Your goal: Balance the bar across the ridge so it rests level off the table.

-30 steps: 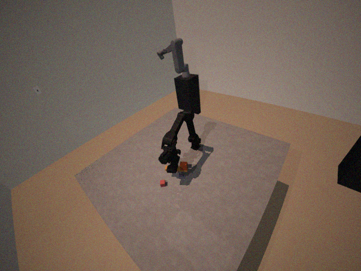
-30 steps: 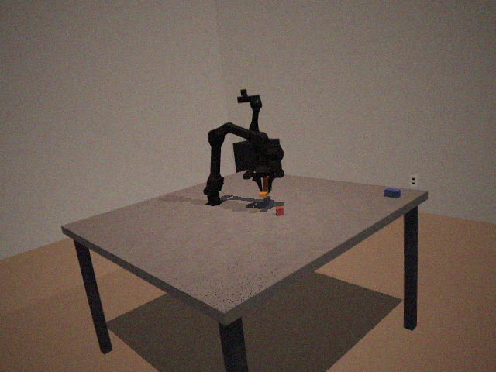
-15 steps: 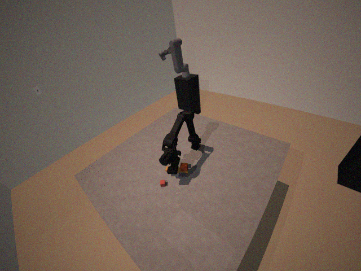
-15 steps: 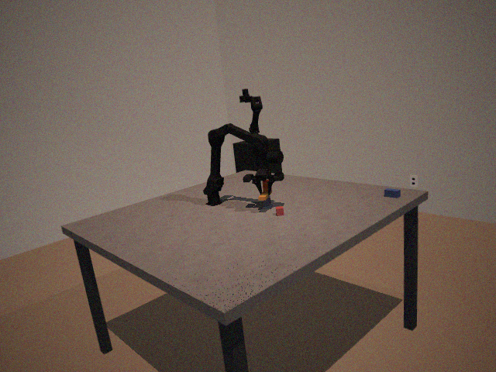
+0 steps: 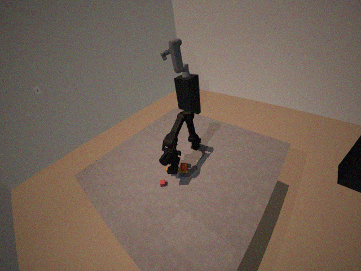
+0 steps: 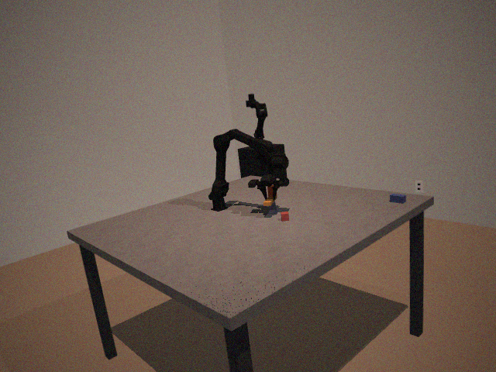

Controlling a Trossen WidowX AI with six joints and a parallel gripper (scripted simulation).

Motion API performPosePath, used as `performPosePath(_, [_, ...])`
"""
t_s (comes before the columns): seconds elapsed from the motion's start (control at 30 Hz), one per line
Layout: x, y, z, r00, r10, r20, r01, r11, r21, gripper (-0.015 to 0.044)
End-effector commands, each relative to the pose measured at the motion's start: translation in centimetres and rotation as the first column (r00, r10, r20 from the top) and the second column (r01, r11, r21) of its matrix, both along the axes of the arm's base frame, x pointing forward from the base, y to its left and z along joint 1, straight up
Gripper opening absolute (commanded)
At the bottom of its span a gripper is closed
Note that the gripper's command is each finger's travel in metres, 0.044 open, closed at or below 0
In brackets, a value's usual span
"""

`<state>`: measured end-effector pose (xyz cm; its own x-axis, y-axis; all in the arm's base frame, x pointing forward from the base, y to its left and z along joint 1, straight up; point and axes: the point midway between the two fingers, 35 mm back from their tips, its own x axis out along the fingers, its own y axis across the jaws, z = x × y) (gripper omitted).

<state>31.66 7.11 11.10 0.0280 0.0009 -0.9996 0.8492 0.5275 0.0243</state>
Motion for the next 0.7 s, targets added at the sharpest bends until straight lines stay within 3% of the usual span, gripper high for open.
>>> performPosePath(0.0, [-0.03,0.07,-0.05,1.0,-0.003,-0.001,0.003,1.0,0.005,0.0])
performPosePath(0.67, [-0.03,0.08,-0.21,1.0,-0.003,-0.001,0.003,1.0,0.005,0.0])
